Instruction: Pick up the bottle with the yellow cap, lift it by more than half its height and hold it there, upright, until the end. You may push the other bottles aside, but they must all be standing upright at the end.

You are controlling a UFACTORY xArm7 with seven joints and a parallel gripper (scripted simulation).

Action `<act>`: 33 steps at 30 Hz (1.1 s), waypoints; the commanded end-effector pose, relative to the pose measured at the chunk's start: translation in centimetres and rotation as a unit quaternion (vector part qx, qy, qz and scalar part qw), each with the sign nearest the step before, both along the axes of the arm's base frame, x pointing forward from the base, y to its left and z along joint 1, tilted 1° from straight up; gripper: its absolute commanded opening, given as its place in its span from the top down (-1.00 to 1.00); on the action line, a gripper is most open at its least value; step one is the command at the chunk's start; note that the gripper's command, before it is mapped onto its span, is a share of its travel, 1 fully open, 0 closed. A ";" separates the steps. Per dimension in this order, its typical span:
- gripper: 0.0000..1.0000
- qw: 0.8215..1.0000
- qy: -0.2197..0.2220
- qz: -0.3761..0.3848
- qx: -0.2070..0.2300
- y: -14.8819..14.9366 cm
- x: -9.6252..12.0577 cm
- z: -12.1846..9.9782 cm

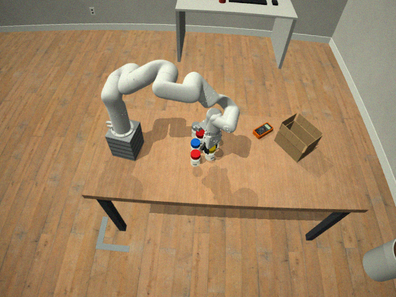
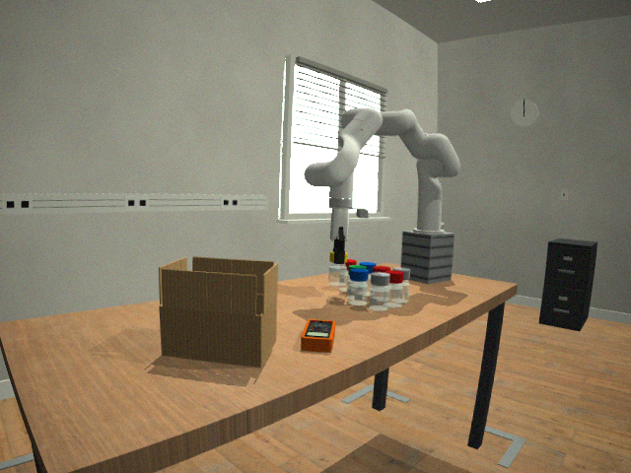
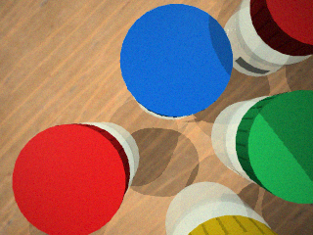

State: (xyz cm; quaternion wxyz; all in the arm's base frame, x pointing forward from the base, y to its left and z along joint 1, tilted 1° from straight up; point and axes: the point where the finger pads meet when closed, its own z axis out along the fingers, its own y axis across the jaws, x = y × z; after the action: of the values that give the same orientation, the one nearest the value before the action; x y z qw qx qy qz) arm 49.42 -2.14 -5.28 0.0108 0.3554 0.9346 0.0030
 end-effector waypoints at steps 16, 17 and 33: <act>1.00 1.000 -0.002 0.000 0.000 0.0 0.1 2.3; 1.00 1.000 -0.002 0.000 0.000 0.0 0.1 2.3; 1.00 1.000 -0.002 0.000 0.000 0.0 0.1 2.4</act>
State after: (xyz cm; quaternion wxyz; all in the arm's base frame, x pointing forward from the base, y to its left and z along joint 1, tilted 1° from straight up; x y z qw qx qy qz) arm 49.36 -2.14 -3.00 0.0107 0.3554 0.9346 0.0029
